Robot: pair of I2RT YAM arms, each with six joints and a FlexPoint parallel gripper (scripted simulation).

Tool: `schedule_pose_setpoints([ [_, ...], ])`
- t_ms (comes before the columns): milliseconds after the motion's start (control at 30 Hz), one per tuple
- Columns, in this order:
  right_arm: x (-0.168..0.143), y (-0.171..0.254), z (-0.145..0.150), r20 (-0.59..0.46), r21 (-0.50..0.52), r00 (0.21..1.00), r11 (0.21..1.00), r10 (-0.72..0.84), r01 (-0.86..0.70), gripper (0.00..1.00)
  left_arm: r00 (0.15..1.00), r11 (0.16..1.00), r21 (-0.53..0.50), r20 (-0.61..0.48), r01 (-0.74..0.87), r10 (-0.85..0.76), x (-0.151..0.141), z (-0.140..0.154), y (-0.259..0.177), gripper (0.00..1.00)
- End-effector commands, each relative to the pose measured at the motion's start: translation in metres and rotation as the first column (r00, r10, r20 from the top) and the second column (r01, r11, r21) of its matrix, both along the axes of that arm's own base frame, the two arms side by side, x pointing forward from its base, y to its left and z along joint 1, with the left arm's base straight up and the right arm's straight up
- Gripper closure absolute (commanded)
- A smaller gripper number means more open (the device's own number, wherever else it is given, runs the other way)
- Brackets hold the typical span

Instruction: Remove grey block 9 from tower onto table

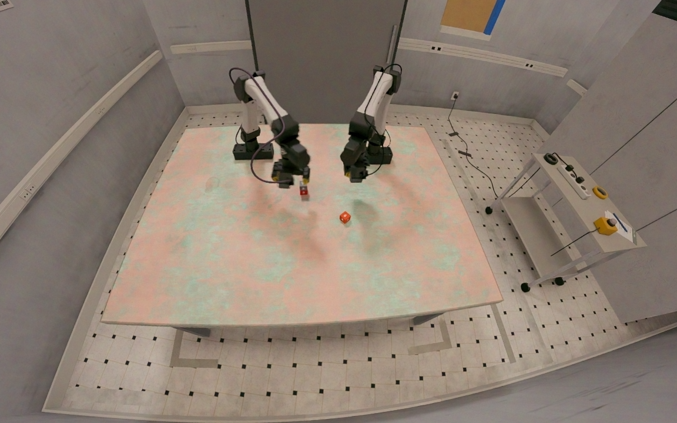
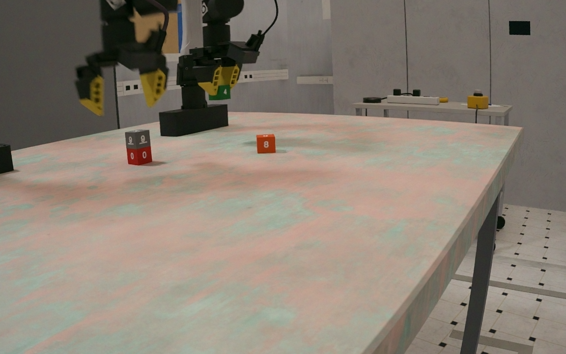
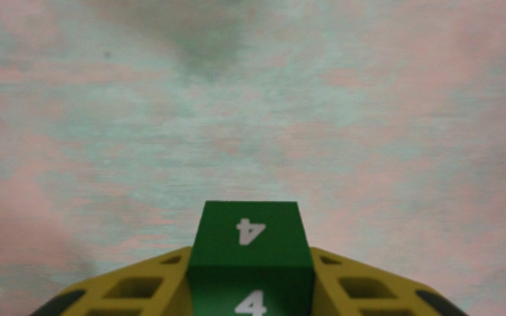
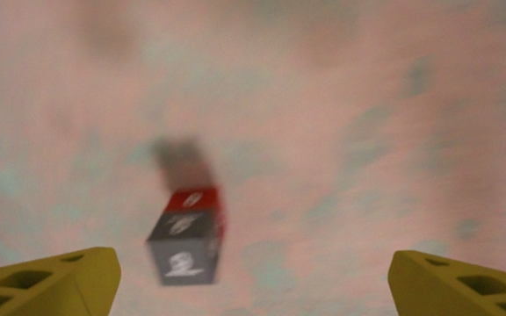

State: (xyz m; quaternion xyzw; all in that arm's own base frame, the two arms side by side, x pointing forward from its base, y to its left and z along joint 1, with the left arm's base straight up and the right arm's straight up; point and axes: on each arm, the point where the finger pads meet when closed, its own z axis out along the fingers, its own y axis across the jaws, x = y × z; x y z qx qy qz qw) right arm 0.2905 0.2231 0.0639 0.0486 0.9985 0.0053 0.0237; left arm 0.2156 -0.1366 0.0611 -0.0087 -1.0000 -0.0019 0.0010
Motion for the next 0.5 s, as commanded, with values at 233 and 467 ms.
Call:
schedule_pose_setpoints([
  [233,-0.021,0.041,-0.014,-0.016,0.004,0.997,0.997,0.080,-0.080,0.00,0.998,0.999,-0.031,0.054,0.021,-0.020,0.004,0.003,0.011,0.68],
  [467,-0.044,0.037,-0.036,-0.098,-0.030,0.987,0.991,0.124,-0.128,0.00,1.000,1.000,0.016,-0.003,-0.010,0.010,-0.010,-0.005,0.022,0.68],
])
